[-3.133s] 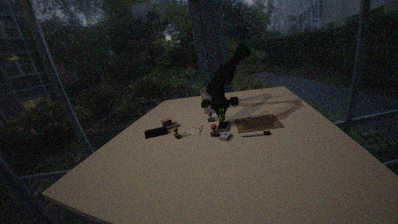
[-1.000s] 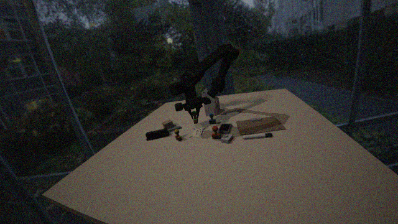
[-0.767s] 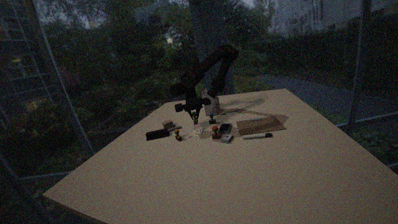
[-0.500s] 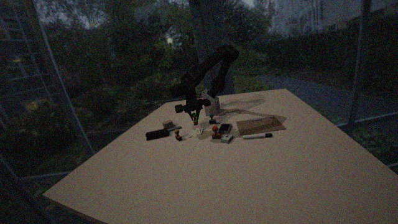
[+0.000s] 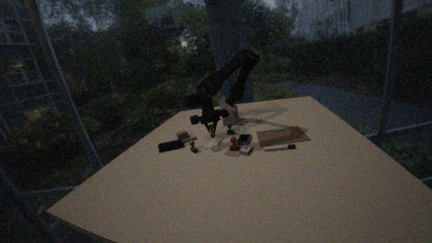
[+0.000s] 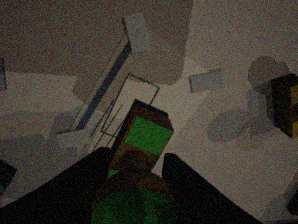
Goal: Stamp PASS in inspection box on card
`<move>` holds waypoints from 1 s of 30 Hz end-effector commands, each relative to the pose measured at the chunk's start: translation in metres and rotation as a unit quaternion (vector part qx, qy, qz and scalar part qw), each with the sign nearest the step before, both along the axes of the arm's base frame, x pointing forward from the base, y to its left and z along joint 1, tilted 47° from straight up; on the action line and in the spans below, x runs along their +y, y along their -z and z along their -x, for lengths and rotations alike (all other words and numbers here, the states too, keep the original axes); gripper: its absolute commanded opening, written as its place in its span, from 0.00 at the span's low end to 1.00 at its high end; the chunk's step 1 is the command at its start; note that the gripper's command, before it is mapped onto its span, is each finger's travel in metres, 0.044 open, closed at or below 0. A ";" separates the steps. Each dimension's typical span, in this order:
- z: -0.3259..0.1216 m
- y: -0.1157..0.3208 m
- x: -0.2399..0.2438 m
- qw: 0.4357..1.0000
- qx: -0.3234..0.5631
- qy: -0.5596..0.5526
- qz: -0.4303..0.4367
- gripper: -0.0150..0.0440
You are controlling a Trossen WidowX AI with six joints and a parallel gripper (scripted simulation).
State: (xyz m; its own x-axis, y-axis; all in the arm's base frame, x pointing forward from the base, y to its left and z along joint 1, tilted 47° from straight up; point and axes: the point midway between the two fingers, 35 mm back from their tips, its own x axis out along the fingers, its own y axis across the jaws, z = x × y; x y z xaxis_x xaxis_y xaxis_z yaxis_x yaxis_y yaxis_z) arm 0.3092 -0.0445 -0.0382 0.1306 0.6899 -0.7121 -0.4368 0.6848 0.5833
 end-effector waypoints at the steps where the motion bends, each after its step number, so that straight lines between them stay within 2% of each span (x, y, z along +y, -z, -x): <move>1: 0.001 0.003 0.003 1.000 0.002 0.003 -0.004 0.25; 30: -0.001 0.016 0.018 1.000 0.001 0.005 -0.005 0.25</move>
